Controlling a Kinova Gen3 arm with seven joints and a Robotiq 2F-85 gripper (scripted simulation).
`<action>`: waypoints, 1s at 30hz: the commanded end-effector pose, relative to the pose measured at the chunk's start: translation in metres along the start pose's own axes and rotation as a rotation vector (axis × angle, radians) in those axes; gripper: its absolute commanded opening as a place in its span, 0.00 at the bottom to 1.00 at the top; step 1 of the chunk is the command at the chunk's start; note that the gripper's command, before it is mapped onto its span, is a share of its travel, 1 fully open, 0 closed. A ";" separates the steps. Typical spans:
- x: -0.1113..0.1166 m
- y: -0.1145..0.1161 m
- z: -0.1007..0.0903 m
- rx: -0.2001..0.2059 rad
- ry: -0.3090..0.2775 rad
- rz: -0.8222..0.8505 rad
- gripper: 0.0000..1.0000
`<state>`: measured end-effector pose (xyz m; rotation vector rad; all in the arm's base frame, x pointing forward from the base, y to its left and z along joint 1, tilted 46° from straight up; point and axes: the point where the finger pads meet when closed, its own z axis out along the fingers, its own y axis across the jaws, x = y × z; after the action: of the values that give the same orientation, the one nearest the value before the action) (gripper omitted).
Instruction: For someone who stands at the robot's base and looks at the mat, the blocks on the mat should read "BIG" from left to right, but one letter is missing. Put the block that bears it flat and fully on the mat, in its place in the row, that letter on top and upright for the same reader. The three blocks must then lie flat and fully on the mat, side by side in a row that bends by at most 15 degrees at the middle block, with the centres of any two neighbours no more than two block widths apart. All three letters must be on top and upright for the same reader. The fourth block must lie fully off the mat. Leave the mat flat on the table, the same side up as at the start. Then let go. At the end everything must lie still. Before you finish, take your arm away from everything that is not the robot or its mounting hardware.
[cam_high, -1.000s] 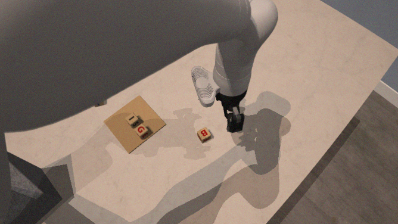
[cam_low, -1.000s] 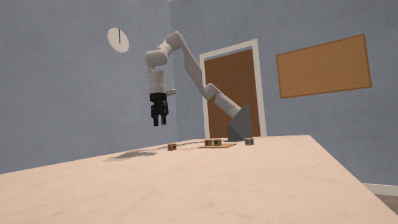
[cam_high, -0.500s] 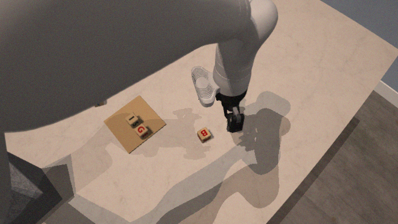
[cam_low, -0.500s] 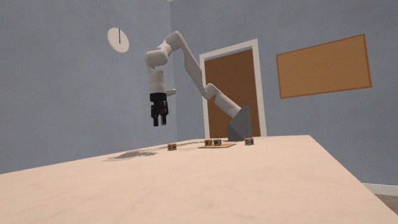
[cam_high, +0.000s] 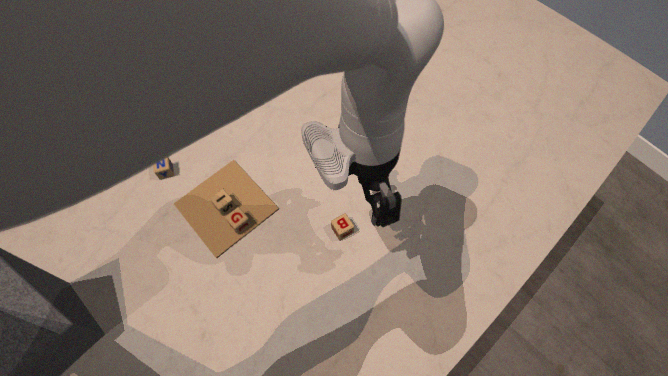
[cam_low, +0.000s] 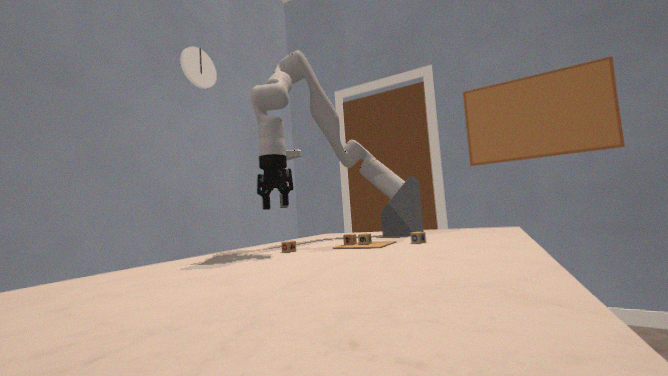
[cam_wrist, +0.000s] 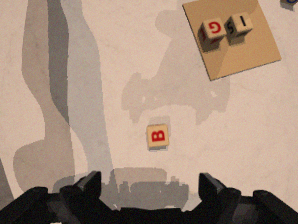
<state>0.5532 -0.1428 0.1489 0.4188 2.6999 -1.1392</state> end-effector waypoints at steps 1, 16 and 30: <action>0.027 0.008 -0.023 -0.017 -0.008 -0.110 1.00; 0.032 0.008 -0.025 -0.017 -0.008 -0.132 1.00; 0.032 0.008 -0.025 -0.017 -0.008 -0.143 1.00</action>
<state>0.5242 -0.1138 0.1516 0.2258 2.7683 -1.1505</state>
